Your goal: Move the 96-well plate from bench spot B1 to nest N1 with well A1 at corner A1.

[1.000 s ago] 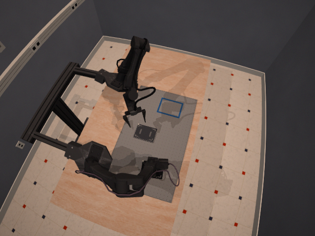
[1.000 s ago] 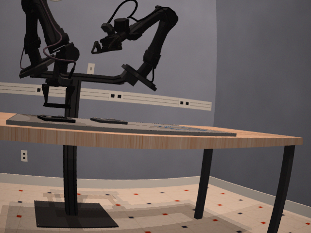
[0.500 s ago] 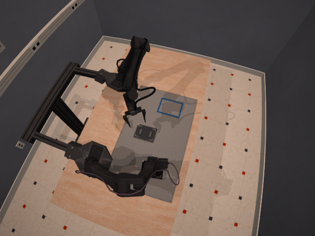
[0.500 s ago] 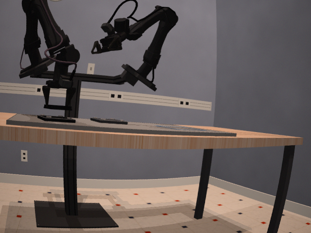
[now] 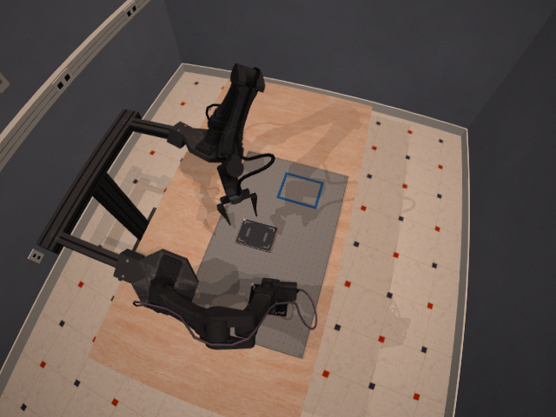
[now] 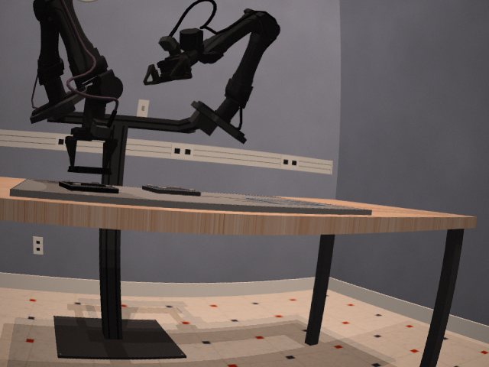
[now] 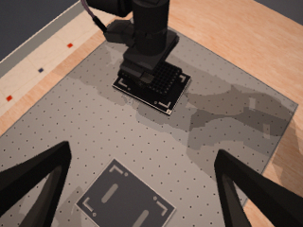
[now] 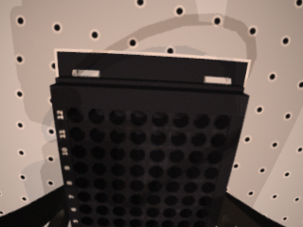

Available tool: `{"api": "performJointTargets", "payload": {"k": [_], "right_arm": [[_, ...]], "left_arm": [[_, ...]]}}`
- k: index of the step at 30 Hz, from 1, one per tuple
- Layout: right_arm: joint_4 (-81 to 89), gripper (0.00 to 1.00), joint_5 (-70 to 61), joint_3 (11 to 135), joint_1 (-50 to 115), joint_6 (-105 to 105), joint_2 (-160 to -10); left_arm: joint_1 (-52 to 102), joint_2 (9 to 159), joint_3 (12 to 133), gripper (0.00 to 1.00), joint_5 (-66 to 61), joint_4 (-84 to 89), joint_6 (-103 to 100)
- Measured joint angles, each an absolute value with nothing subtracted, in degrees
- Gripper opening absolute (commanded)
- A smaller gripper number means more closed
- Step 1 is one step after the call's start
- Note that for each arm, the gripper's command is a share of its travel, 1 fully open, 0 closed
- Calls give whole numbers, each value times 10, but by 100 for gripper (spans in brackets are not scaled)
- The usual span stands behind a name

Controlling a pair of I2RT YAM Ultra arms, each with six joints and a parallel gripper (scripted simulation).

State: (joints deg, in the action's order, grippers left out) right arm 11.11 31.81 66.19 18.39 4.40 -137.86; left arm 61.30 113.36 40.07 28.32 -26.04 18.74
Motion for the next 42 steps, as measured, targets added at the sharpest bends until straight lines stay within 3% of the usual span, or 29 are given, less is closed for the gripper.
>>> {"api": "performJointTargets", "payload": {"k": [42], "right_arm": [[132, 81, 318, 659, 185, 60, -1363]], "left_arm": [[613, 1134, 401, 100, 283, -260, 187]]}}
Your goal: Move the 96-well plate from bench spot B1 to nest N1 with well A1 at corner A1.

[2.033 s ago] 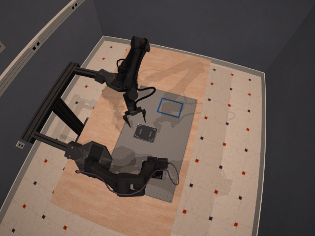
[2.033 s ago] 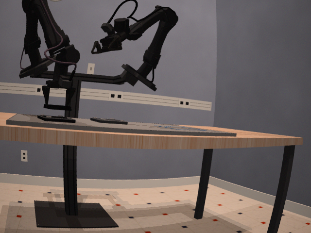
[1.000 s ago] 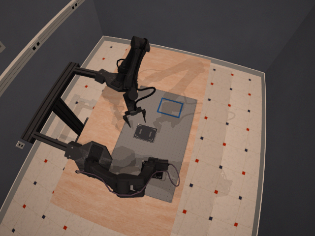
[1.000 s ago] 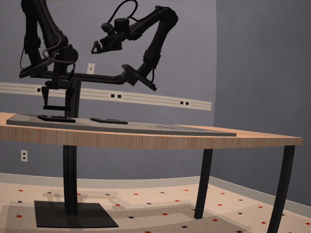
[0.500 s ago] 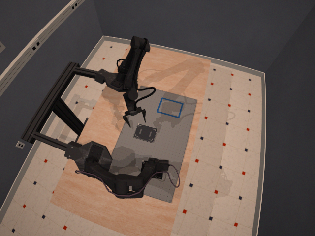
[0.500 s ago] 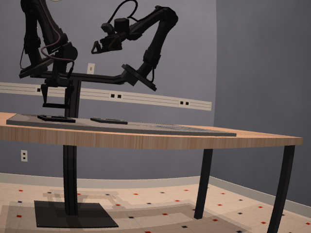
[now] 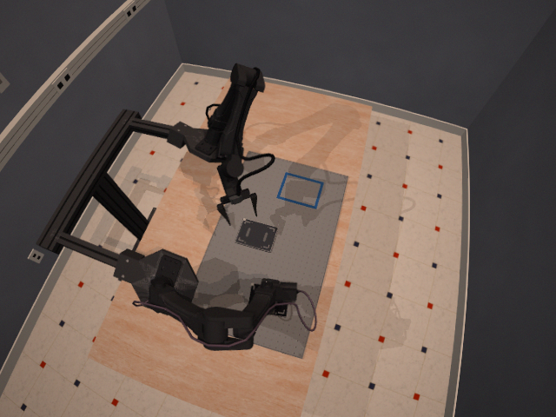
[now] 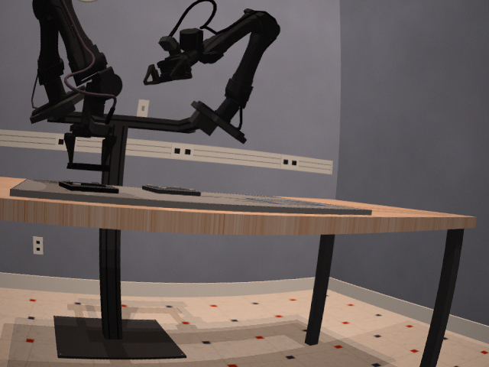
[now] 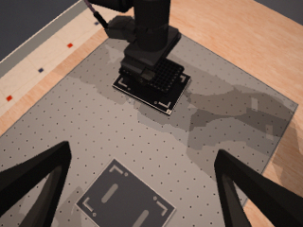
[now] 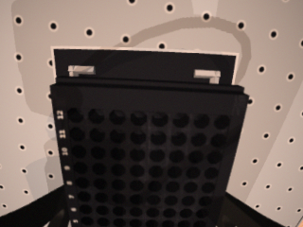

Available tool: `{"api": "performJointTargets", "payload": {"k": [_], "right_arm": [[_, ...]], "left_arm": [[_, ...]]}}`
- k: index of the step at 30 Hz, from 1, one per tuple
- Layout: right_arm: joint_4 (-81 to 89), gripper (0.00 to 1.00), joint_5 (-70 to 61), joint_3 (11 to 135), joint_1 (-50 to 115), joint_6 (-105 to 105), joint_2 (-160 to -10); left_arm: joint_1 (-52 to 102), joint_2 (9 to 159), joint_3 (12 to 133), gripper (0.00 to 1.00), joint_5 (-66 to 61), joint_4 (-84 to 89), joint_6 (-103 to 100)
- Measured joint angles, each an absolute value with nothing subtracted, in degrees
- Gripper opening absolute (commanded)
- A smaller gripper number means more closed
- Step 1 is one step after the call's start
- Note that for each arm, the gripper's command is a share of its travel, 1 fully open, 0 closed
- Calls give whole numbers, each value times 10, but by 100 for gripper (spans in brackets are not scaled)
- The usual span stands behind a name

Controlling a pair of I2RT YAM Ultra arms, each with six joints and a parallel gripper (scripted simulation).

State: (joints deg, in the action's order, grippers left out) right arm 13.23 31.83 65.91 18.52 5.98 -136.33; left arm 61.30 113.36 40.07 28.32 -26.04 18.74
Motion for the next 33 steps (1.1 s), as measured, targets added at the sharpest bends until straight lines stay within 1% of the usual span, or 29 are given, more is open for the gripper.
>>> {"api": "performJointTargets", "payload": {"k": [6, 33], "right_arm": [[132, 81, 318, 658, 185, 60, -1382], [116, 81, 318, 659, 185, 48, -1382]], "left_arm": [[613, 1134, 401, 100, 283, -260, 187], [613, 1134, 401, 100, 283, -260, 187]]}}
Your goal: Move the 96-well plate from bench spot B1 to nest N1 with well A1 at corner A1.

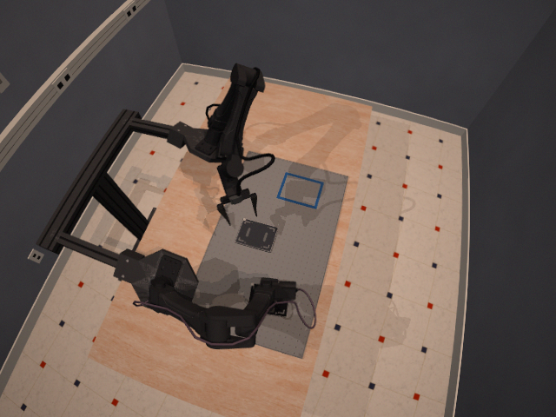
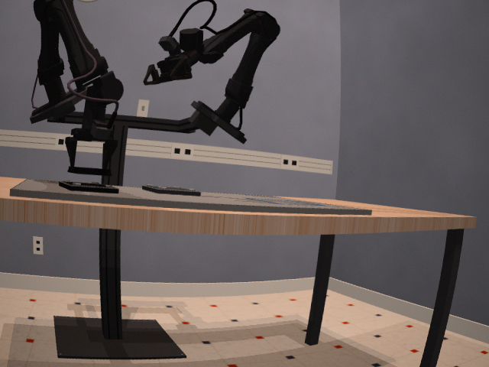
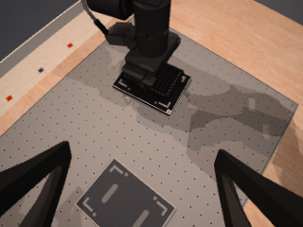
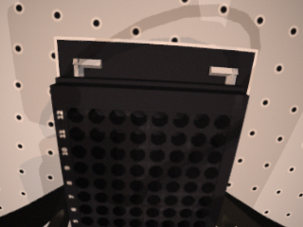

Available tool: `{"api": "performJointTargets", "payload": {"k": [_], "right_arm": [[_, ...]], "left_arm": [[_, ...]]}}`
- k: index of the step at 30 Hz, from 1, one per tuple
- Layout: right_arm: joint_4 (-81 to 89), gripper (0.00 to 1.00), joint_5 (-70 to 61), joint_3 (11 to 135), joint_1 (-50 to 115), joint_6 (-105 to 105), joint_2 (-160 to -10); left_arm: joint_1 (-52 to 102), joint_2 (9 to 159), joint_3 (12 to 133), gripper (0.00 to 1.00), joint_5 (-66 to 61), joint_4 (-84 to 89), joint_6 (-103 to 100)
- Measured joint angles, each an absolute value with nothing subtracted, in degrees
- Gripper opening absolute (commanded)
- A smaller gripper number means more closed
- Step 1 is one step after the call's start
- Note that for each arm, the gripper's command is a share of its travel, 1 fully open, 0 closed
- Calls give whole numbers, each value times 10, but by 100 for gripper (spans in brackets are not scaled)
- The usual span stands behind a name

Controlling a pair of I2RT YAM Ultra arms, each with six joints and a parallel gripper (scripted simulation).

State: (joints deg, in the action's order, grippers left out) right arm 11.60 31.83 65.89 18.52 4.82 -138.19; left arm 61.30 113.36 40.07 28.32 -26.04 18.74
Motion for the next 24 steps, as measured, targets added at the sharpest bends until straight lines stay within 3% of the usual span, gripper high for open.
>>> {"api": "performJointTargets", "payload": {"k": [24], "right_arm": [[104, 81, 317, 670, 170, 33, -1406]], "left_arm": [[613, 1134, 401, 100, 283, -260, 187]]}}
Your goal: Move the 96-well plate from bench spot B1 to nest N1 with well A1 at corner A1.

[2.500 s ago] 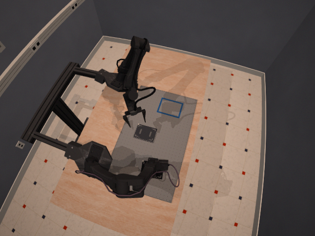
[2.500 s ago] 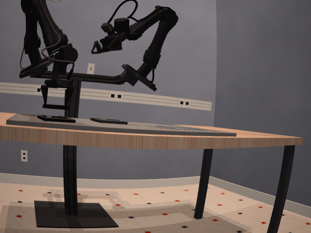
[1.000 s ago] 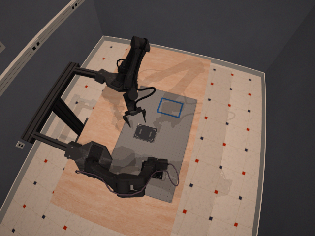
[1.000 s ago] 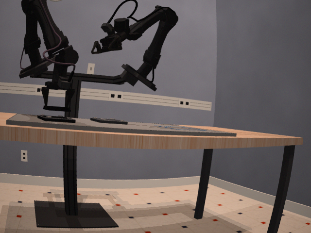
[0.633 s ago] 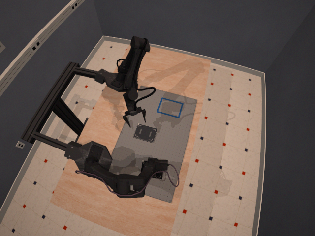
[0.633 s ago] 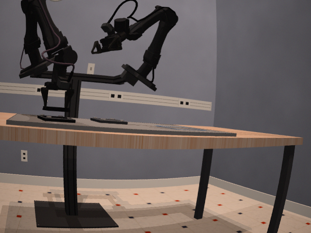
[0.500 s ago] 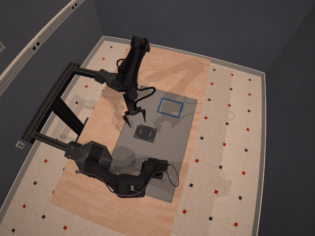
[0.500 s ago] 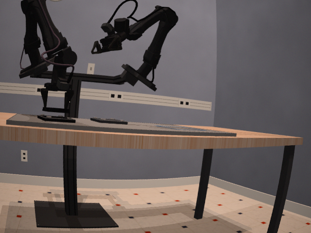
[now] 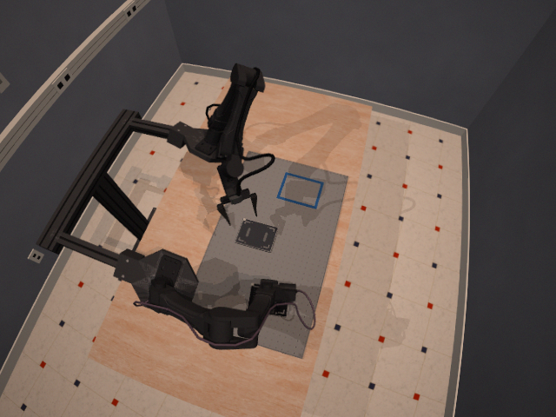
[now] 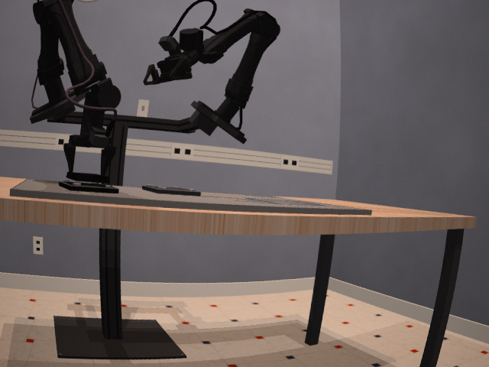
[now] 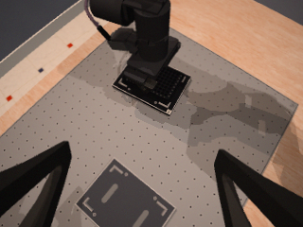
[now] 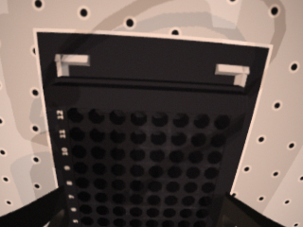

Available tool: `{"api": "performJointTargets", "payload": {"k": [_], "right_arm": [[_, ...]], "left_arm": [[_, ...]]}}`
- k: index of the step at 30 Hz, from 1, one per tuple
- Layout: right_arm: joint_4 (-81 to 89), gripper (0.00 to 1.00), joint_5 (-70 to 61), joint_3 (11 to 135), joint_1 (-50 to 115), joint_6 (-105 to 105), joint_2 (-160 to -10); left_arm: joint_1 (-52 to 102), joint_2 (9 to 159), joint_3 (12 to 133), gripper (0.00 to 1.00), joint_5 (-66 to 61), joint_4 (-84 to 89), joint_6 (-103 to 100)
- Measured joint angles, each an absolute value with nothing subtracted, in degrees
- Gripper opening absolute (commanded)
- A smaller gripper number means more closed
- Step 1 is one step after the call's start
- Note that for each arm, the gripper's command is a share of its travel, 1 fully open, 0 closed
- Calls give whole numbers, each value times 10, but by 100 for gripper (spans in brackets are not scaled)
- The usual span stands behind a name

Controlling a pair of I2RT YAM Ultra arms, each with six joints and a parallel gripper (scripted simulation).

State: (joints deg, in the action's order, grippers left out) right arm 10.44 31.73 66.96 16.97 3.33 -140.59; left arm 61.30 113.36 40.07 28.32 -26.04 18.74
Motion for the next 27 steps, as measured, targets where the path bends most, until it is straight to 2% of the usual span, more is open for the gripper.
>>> {"api": "performJointTargets", "payload": {"k": [19, 21, 27], "right_arm": [[89, 81, 315, 680, 161, 25, -1423], [89, 100, 315, 680, 161, 26, -1423], [88, 100, 316, 672, 159, 28, -1419]], "left_arm": [[613, 1134, 401, 100, 283, -260, 187], [613, 1134, 401, 100, 283, -260, 187], [613, 1134, 401, 100, 283, -260, 187]]}}
